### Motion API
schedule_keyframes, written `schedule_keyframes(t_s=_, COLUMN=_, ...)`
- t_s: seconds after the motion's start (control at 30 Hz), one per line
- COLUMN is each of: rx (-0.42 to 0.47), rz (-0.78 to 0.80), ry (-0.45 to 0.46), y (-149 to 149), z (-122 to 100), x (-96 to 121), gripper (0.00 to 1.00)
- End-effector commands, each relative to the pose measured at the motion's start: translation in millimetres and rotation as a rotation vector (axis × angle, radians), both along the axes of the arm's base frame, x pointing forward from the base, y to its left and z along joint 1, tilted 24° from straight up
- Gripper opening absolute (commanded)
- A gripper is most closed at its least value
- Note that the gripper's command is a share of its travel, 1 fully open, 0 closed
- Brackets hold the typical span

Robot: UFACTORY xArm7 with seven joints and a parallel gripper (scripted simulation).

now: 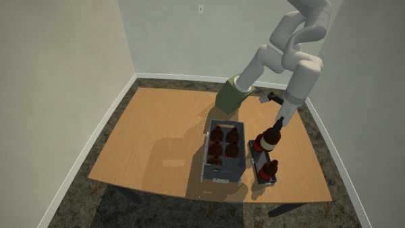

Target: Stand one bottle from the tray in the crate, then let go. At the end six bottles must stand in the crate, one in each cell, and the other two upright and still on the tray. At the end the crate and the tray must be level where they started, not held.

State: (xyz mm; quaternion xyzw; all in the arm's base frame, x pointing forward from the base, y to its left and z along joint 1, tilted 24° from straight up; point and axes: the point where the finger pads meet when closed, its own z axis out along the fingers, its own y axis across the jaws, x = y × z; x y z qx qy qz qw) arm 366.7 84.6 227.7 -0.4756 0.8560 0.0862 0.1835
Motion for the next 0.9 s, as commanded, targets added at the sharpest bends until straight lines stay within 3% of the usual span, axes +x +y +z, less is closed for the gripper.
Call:
schedule_keyframes(t_s=0.0, rx=0.001, rz=-0.001, ry=-0.004, y=-7, z=0, x=5, gripper=0.0)
schedule_keyframes(t_s=0.87, rx=0.001, rz=-0.001, ry=-0.004, y=-49, z=-8, x=32, gripper=0.0)
